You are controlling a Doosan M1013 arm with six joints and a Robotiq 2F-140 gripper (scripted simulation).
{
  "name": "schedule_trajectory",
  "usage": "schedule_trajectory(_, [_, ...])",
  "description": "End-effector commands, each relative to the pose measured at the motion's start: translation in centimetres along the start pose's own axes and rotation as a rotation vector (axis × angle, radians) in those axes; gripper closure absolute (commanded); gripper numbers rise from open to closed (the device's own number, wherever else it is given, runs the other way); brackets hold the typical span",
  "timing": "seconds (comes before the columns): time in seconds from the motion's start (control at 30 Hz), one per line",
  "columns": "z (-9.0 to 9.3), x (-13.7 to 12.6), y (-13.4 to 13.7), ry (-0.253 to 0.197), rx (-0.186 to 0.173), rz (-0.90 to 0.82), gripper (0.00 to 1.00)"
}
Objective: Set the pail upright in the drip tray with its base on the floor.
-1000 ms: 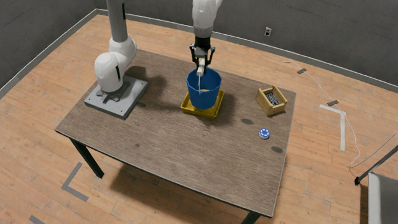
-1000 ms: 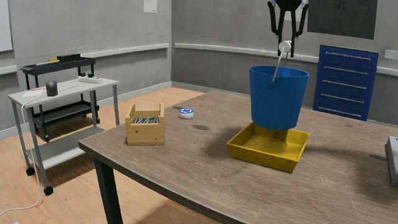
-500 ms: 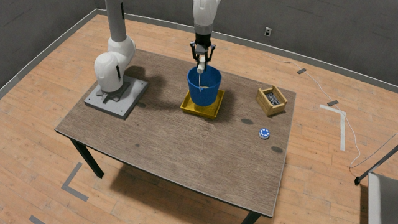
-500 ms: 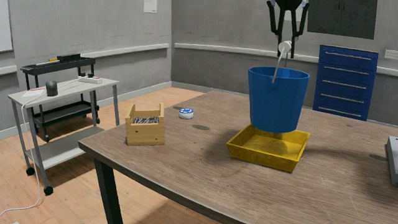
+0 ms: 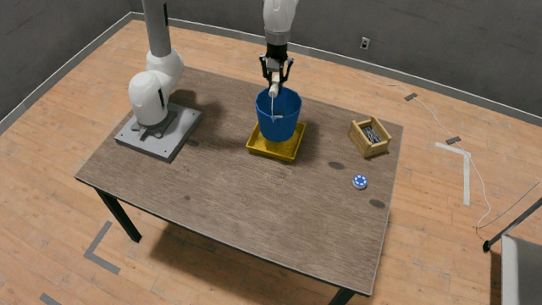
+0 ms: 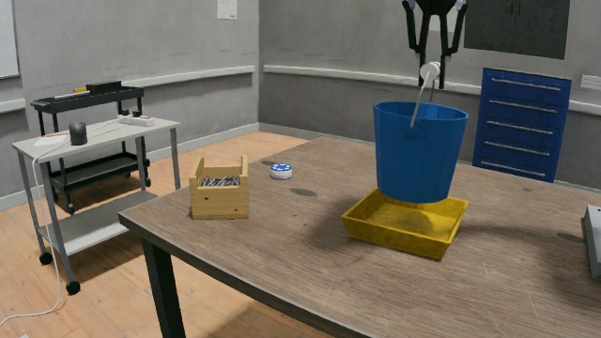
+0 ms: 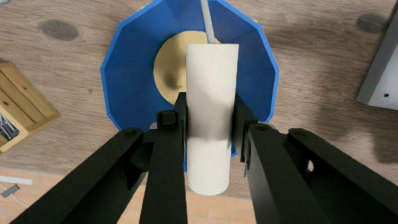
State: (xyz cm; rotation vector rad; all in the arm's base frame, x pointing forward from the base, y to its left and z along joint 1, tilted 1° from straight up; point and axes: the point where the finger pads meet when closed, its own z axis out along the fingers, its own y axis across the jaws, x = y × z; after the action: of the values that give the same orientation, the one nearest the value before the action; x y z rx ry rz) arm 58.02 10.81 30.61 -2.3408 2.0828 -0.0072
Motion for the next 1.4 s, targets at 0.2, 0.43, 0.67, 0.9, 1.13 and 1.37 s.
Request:
schedule_trajectory(0.2, [-0.09, -0.40, 0.01, -0.001, 0.002, 0.000, 0.90])
schedule_trajectory(0.43, [-0.09, -0.58, 0.04, -0.001, 0.002, 0.000, 0.90])
schedule_trajectory(0.67, [-0.09, -0.63, 0.04, -0.001, 0.002, 0.000, 0.90])
schedule_trajectory(0.9, [-0.09, -0.64, 0.04, -0.001, 0.002, 0.000, 0.90])
schedule_trajectory(1.13, [-0.09, -0.64, 0.04, -0.001, 0.002, 0.000, 0.90])
schedule_trajectory(1.37, [-0.09, -0.64, 0.04, -0.001, 0.002, 0.000, 0.90])
